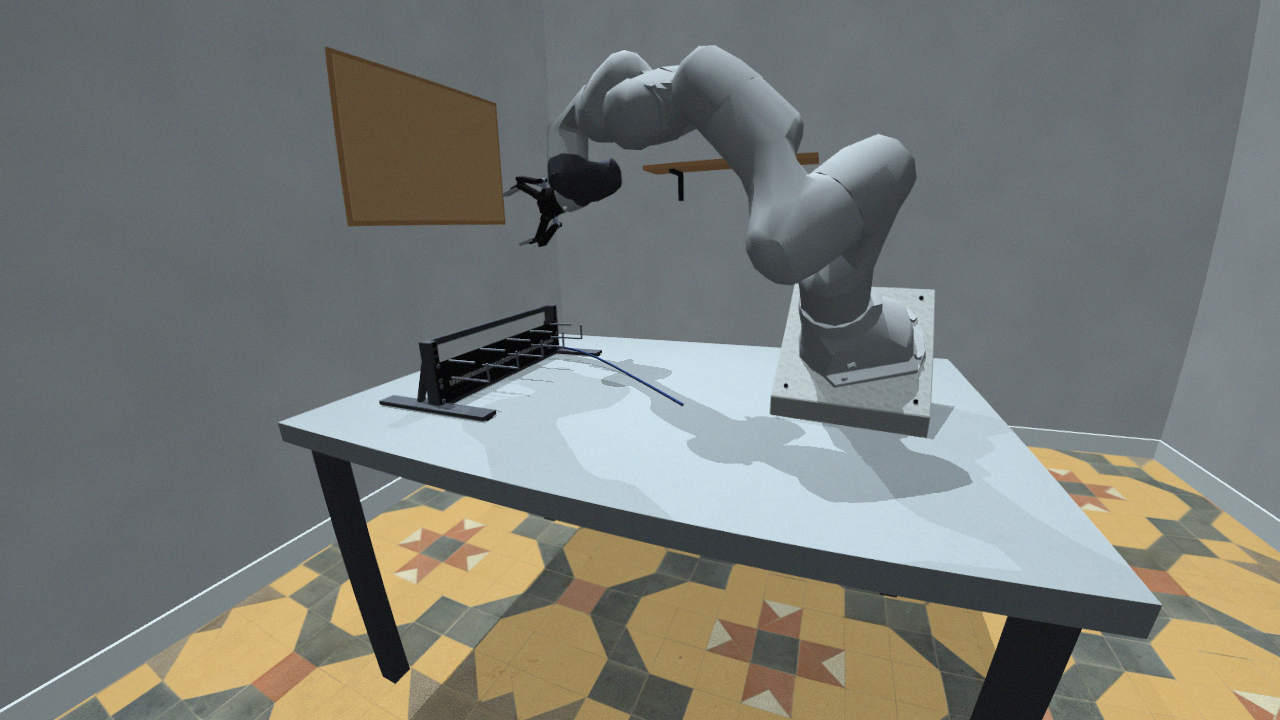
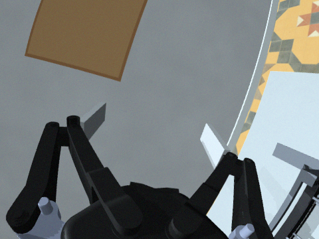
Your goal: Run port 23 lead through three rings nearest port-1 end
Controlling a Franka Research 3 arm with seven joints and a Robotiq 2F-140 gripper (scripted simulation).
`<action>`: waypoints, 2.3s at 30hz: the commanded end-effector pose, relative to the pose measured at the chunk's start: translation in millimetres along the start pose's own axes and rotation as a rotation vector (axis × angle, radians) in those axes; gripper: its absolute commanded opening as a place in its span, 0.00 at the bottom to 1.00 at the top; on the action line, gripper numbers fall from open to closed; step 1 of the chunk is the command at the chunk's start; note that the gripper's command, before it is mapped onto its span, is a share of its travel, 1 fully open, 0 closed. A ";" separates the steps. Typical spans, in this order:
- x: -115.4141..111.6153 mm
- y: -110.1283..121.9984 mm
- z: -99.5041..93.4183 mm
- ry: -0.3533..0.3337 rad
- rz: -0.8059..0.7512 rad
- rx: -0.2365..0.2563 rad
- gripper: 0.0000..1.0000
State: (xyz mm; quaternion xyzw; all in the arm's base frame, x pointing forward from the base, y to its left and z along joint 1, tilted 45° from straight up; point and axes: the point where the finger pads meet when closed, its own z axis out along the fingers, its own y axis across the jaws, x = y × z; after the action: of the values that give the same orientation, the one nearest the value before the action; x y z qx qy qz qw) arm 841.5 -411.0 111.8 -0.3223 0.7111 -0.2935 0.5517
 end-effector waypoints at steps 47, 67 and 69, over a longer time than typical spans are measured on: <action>-108.3 191.6 -299.7 -0.392 -0.359 -1.076 1.00; -182.0 297.3 -438.7 -0.451 -0.329 -1.279 1.00; -182.0 297.3 -438.7 -0.451 -0.329 -1.279 1.00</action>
State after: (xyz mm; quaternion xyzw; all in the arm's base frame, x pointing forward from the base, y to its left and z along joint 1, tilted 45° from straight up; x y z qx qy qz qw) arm 406.4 -55.0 86.4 -0.7434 0.5489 0.1807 0.3368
